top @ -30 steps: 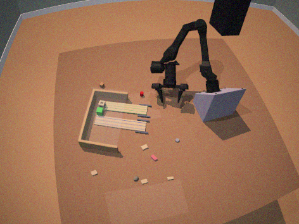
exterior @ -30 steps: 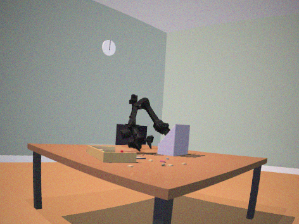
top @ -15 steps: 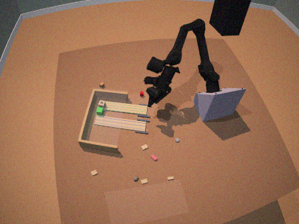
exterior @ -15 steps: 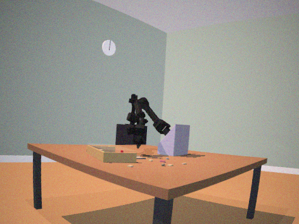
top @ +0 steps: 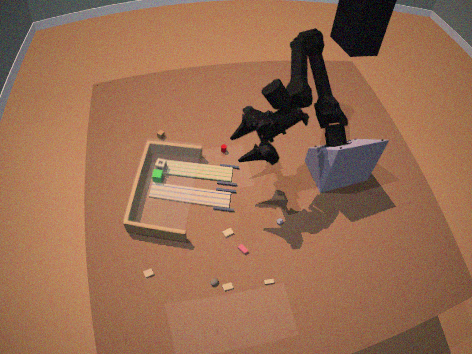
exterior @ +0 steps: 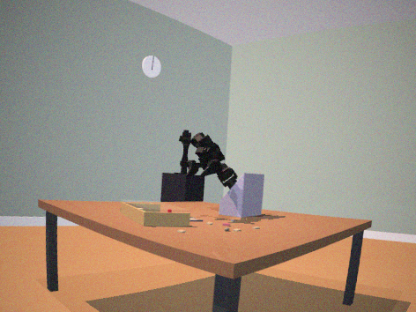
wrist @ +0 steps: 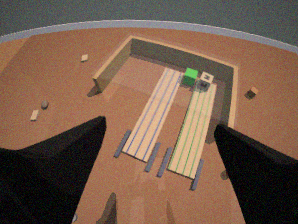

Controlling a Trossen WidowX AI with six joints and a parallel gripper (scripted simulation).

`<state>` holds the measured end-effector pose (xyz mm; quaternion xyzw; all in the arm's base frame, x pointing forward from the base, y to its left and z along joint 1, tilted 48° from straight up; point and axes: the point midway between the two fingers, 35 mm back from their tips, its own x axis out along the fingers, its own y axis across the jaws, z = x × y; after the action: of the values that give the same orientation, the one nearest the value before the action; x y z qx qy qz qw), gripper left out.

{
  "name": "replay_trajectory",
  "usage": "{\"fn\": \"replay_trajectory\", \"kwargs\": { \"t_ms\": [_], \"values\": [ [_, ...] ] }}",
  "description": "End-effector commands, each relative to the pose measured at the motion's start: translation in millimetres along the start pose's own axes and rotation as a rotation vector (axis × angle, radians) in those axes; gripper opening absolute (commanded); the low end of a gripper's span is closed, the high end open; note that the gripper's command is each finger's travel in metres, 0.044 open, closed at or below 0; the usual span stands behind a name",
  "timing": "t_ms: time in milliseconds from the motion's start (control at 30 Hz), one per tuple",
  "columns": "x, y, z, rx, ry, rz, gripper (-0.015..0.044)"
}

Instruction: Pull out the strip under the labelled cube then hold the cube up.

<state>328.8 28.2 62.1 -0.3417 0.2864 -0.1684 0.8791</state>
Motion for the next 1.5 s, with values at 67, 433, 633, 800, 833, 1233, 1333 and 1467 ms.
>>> {"fn": "replay_trajectory", "kwargs": {
  "t_ms": [67, 433, 633, 800, 833, 1233, 1333, 1467],
  "values": [
    [-4.5, 0.3, 1.2, -0.057, -0.015, -0.028, 0.0400],
    [40.1, -5.5, -9.2, 0.038, 0.257, -0.036, 0.0216],
    [73.9, -29.9, -31.6, 0.162, 0.571, -0.097, 0.0059],
    [87.0, -62.4, -54.2, 0.270, 0.838, -0.193, 0.0000],
    [87.8, -68.7, -57.9, 0.287, 0.882, -0.213, 0.0000],
    [88.6, -70.2, -60.6, 0.300, 0.917, -0.230, 0.0000],
    [89.6, -68.1, -61.3, 0.300, 0.917, -0.229, 0.0000],
    [93.6, -68.2, -65.7, 0.300, 0.917, -0.229, 0.0000]
  ]
}}
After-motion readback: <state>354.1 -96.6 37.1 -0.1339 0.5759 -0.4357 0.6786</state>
